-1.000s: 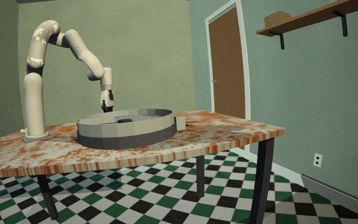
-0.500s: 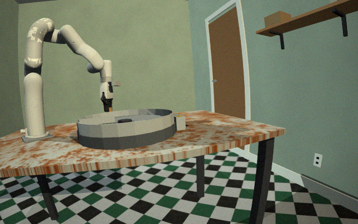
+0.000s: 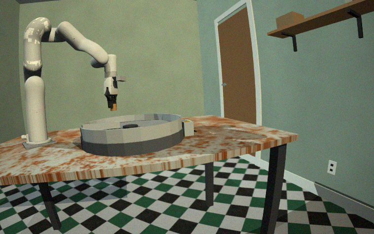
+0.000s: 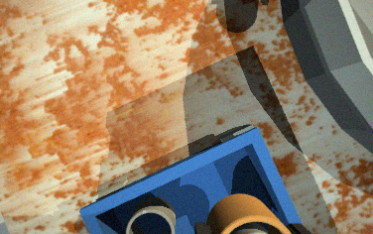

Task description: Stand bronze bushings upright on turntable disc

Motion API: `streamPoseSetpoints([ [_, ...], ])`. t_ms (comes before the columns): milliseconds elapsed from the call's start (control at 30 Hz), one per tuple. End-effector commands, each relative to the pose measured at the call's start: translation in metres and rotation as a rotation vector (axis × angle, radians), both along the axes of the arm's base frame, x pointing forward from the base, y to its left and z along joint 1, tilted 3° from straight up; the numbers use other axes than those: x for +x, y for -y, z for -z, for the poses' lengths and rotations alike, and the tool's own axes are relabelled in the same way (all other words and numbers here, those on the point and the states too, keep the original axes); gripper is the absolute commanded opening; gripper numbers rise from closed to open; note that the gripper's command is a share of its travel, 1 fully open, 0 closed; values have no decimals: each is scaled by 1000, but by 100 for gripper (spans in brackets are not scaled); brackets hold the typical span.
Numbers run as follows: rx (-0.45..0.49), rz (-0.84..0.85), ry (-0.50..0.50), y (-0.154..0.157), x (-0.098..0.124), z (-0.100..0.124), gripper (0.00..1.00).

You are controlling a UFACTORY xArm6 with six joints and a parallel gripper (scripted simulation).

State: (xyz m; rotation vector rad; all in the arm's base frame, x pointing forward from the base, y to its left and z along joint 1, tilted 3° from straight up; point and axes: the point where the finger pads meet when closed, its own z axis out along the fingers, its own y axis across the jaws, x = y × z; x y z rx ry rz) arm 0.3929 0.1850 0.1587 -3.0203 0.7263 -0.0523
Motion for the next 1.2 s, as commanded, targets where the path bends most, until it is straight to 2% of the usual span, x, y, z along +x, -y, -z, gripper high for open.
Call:
streamPoseSetpoints([
  [0,1,0,3,0,0,-9,0],
  [533,1,0,3,0,0,-9,0],
  [733,1,0,3,10,0,-9,0],
  [900,1,0,3,45,1,-8,0],
  [1167,1,0,3,136,1,-6,0],
])
